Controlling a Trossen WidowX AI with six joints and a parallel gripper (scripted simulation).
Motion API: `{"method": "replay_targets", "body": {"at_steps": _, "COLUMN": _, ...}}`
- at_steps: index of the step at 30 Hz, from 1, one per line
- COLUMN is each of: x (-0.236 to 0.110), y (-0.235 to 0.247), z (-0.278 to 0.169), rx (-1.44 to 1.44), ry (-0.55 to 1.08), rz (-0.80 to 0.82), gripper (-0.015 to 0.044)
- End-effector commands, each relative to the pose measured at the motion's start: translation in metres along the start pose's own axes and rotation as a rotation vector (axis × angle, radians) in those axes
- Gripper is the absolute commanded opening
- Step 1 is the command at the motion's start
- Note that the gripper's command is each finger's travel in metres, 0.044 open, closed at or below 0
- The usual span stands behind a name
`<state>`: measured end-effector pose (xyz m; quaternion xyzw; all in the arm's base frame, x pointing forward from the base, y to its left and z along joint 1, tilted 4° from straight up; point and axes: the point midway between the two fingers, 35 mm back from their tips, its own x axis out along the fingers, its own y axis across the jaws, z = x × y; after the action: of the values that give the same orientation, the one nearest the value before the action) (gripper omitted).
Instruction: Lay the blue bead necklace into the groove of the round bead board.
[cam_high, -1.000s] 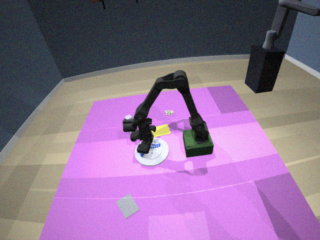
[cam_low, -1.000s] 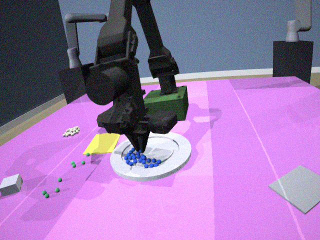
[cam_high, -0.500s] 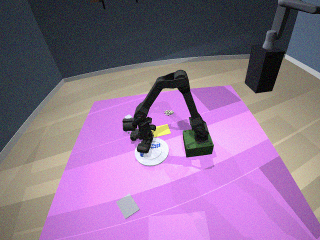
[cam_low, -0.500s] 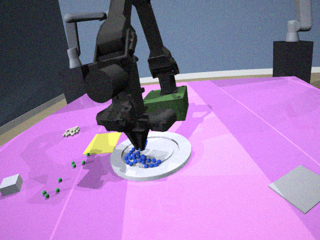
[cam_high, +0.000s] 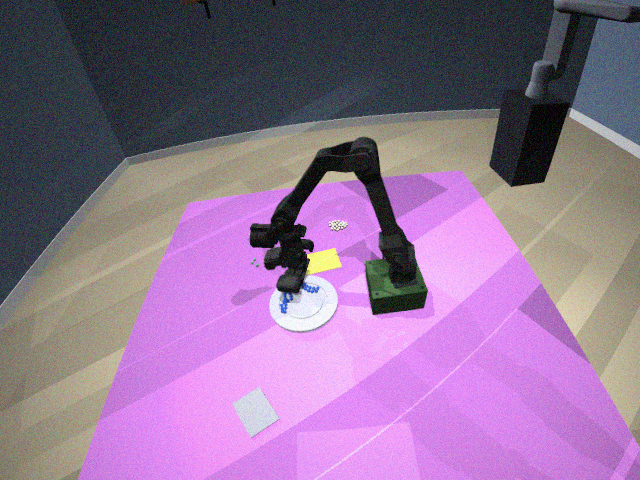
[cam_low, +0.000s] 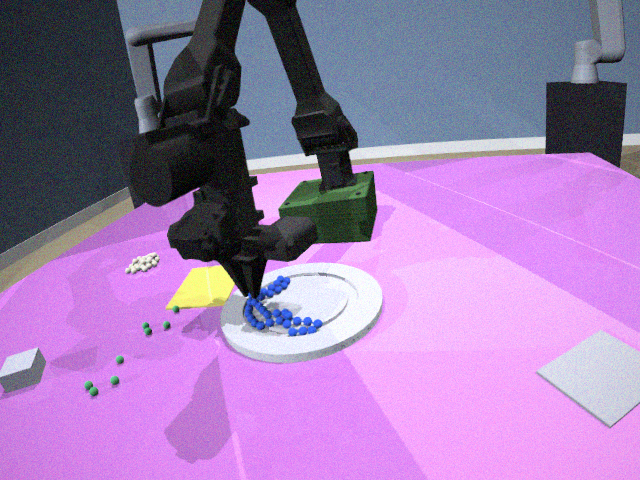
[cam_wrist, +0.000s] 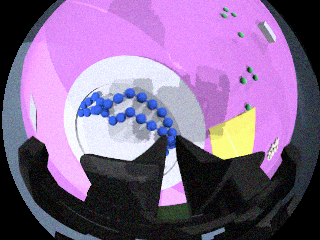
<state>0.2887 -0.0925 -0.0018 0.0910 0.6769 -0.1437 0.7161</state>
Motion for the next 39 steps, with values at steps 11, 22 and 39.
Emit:
{"method": "replay_targets", "body": {"at_steps": 11, "x": 0.0078, "y": -0.0050, "z": -0.0006, "rx": -0.005, "ry": 0.002, "rz": 0.003, "gripper": 0.0000}}
{"method": "replay_targets", "body": {"at_steps": 22, "x": 0.0017, "y": -0.0054, "z": 0.0029, "rx": 0.001, "ry": -0.014, "rz": 0.000, "gripper": 0.0263}}
{"method": "replay_targets", "body": {"at_steps": 39, "x": -0.0003, "y": -0.0056, "z": 0.0019, "rx": -0.005, "ry": 0.001, "rz": 0.003, "gripper": 0.0440}}
